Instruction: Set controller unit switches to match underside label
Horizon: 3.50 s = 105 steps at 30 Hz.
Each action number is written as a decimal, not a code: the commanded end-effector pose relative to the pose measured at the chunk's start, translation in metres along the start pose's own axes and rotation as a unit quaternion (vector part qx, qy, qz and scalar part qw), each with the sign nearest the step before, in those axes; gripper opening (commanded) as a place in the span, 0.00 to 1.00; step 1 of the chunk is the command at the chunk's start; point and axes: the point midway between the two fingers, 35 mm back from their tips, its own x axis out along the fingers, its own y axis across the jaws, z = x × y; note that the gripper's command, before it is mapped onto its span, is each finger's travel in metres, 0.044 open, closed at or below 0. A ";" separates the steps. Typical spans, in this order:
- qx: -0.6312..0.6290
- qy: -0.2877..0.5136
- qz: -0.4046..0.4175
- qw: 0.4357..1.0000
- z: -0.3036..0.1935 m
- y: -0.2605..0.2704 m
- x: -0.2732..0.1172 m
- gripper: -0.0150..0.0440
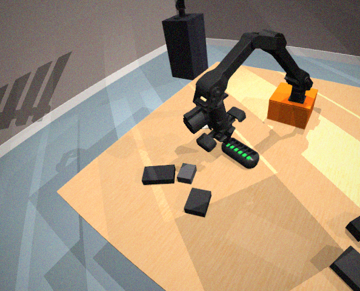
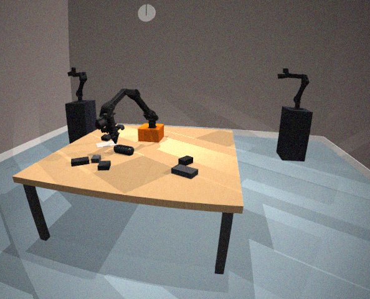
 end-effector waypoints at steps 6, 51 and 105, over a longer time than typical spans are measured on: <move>-0.003 0.000 -0.026 1.000 0.013 0.021 0.011 0.25; -0.003 0.000 -0.026 1.000 0.013 0.032 0.063 0.25; -0.003 0.000 -0.028 1.000 0.013 -0.001 0.071 0.25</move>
